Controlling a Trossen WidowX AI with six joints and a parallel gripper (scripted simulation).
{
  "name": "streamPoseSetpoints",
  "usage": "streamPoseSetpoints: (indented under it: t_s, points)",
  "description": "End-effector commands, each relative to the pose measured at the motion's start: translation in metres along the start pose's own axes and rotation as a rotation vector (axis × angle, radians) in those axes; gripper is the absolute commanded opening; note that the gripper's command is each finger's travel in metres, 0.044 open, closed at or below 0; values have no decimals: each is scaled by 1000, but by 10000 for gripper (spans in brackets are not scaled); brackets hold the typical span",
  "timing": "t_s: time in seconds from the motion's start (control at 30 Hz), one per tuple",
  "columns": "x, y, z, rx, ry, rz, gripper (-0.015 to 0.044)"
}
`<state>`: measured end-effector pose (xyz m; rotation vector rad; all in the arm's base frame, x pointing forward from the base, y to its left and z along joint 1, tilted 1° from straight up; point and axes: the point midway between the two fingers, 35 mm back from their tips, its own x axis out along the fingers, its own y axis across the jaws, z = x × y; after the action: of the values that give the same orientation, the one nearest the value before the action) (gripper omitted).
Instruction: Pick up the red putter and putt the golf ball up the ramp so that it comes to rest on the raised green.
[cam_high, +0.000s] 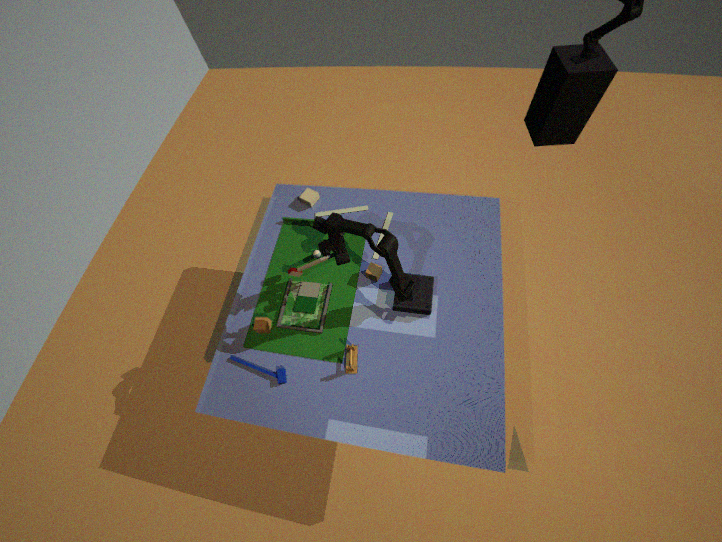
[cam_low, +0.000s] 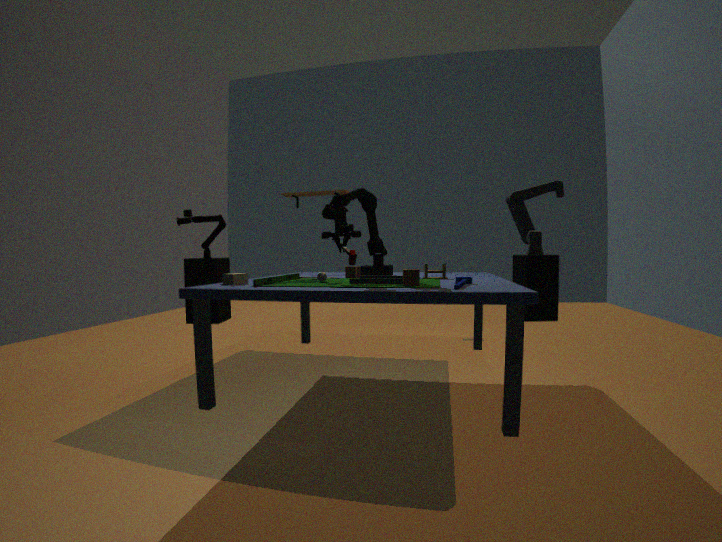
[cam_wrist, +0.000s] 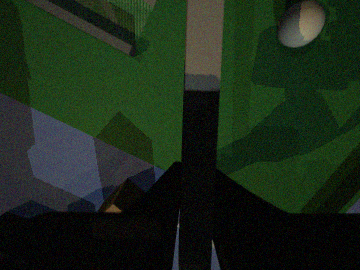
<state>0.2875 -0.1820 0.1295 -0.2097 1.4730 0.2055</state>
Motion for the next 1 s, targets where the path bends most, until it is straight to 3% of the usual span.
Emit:
streamPoseSetpoints:
  t_s: [0.0, 0.53, 0.97]
  points:
    - [-6, -21, -16, 91, 1, -15, 0]
    - [-20, -84, -94, 426, 58, -51, 0]
    - [4, -88, -99, 441, 61, -53, 0]
